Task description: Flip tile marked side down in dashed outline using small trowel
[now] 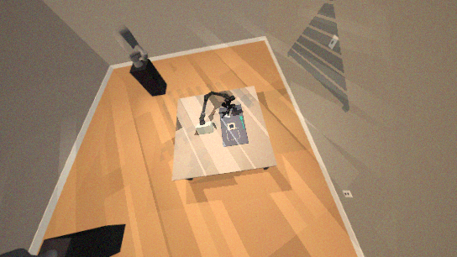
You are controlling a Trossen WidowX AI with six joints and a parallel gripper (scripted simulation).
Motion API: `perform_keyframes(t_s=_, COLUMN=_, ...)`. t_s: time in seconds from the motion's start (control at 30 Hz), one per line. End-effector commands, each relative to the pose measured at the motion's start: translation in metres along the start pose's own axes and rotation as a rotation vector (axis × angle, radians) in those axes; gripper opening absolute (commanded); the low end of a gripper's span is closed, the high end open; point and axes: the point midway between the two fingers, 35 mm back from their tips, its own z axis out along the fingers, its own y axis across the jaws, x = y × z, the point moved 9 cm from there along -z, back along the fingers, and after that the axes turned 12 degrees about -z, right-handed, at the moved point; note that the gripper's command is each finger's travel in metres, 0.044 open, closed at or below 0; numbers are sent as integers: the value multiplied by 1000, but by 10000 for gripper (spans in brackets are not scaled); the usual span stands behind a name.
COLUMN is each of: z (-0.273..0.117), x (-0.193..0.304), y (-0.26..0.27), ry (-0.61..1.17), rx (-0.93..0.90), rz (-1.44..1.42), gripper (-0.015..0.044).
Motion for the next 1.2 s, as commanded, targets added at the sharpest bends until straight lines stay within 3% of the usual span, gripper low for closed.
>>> perform_keyframes(t_s=0.0, z=0, x=0, y=0, ry=1, rx=1, rz=-4, gripper=270)
perform_keyframes(t_s=0.3, z=0, x=0, y=0, ry=1, rx=1, rz=-4, gripper=270)
perform_keyframes(t_s=0.47, z=-42, x=0, y=3, ry=1, rx=1, rz=-4, gripper=270)
perform_keyframes(t_s=0.67, z=-44, x=0, y=3, ry=1, rx=1, rz=-3, gripper=270)
perform_keyframes(t_s=0.77, z=-56, x=1, y=2, ry=2, rx=15, rz=-1, gripper=300)
perform_keyframes(t_s=1.17, z=-21, x=-6, y=34, ry=190, rx=219, rz=-26, gripper=300)
